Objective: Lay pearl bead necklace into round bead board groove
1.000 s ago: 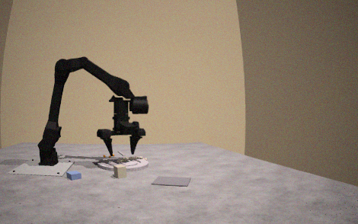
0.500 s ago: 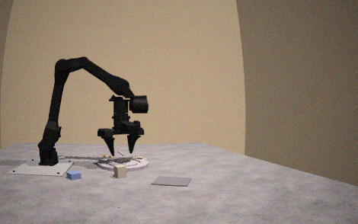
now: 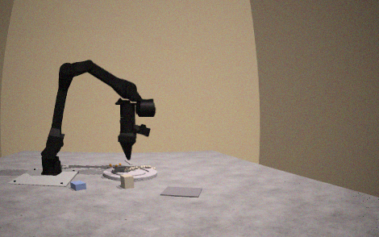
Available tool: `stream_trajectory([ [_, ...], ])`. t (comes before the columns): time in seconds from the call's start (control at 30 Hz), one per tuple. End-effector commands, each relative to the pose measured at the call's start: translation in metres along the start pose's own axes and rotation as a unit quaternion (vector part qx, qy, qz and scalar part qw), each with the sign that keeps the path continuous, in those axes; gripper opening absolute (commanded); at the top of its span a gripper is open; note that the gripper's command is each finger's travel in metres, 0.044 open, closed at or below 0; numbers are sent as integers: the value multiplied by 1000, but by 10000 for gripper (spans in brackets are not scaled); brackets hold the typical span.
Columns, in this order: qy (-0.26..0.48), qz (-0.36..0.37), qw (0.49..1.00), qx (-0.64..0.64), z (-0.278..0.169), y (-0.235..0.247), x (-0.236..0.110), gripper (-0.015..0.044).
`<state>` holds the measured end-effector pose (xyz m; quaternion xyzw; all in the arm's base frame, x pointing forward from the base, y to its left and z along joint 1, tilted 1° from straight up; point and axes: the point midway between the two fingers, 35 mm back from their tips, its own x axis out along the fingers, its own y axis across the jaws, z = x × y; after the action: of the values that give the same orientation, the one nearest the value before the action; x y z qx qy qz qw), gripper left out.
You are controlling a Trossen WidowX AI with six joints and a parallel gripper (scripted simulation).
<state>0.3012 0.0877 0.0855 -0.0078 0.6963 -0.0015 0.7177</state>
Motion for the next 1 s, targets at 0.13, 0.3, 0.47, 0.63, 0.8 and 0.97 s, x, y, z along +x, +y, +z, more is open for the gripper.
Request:
stream_trajectory([
  [0.13, 3, 0, 996, -89, -1, 6, -1, 120],
  [0.3, 3, 0, 996, -89, -1, 6, 5, 120],
  [0.47, -2, 1, 996, -86, 0, 6, 6, 120],
  [0.63, -2, 1, 996, -86, 0, 6, 10, 120],
  [0.8, 0, 0, 996, -87, 0, 6, 18, 120],
  [0.97, 1, 0, 996, -88, -1, 6, 27, 120],
])
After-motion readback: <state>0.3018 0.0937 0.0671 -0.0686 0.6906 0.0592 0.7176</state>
